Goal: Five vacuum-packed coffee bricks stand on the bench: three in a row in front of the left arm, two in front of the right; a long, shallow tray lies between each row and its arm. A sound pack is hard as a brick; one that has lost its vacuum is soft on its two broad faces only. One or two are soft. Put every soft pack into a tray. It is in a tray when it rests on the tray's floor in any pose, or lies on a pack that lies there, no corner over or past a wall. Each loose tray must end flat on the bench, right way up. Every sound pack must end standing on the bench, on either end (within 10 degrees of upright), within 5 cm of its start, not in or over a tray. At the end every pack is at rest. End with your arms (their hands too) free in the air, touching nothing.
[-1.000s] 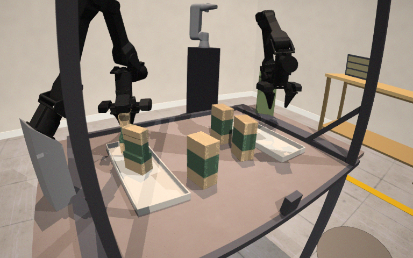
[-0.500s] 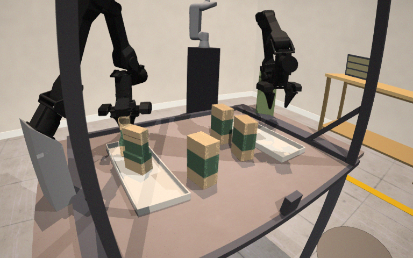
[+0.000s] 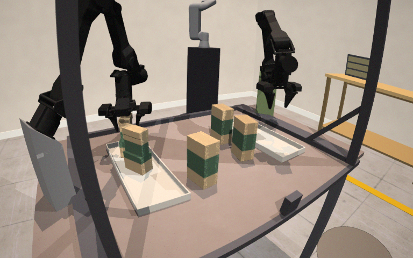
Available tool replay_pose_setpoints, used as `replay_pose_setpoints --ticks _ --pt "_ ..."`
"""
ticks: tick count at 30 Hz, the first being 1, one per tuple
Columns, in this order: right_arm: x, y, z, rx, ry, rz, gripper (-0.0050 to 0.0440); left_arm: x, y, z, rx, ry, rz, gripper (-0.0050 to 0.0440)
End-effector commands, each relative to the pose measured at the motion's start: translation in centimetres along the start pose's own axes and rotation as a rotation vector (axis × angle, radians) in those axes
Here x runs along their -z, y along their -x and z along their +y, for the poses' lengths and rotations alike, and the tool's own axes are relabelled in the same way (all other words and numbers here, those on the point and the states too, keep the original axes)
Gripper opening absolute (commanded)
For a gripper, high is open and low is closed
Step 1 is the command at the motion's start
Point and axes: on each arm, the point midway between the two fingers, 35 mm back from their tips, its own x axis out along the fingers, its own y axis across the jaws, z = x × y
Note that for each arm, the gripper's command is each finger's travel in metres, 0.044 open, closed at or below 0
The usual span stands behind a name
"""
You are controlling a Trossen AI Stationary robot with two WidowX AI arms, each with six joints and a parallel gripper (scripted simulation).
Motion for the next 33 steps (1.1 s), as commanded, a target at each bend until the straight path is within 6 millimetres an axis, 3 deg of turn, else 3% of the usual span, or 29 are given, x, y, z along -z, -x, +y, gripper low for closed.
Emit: replay_pose_setpoints --ticks 1,28,33 --pt "0.3 0.7 0.4 -0.016 -0.009 0.023 0.0377 0.3 0.3 0.2 -0.005 0.001 0.015 0.0372" --pt "0.3 0.7 0.4 -0.016 -0.009 0.023 0.0377 0.3 0.3 0.2 -0.005 0.001 0.015 0.0372" --pt "0.3 0.7 0.4 -0.016 -0.009 0.023 0.0377 0.3 4.5 0.2 -0.005 0.001 0.015 0.0372"
